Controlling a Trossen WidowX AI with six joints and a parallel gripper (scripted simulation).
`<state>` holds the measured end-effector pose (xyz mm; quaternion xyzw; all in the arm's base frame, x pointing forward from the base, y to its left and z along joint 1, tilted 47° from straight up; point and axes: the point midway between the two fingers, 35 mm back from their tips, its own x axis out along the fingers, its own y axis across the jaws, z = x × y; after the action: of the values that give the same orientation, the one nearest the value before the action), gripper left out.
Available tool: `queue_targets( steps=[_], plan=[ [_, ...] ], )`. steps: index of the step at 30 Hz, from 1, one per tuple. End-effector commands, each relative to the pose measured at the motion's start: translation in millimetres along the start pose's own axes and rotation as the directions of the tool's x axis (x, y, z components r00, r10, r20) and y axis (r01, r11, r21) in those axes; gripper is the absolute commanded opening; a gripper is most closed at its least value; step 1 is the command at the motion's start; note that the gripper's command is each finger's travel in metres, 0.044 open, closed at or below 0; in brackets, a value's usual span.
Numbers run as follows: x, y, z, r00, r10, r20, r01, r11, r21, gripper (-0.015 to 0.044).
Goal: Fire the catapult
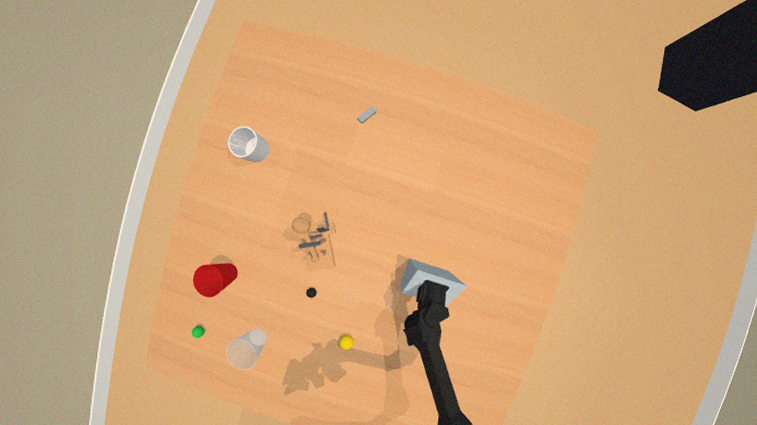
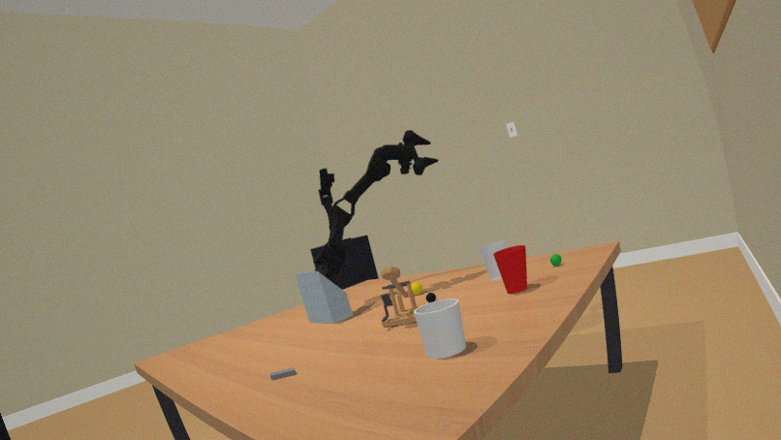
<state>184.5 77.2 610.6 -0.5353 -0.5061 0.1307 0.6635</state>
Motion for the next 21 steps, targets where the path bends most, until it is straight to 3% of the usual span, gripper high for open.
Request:
queue_targets(
  steps=[1,10,21],
  plan=[
    [0.5,14.7,-23.9,0.998,0.027,-0.050,-0.022,0.994,0.108,0.0440],
    [-0.4,62.1,-79.2,0.981,0.120,-0.152,-0.061,0.936,0.347,0.0440],
    [-12.6,108.0,-136.0,0.938,0.226,-0.263,-0.061,0.854,0.516,0.0440]
  ],
)
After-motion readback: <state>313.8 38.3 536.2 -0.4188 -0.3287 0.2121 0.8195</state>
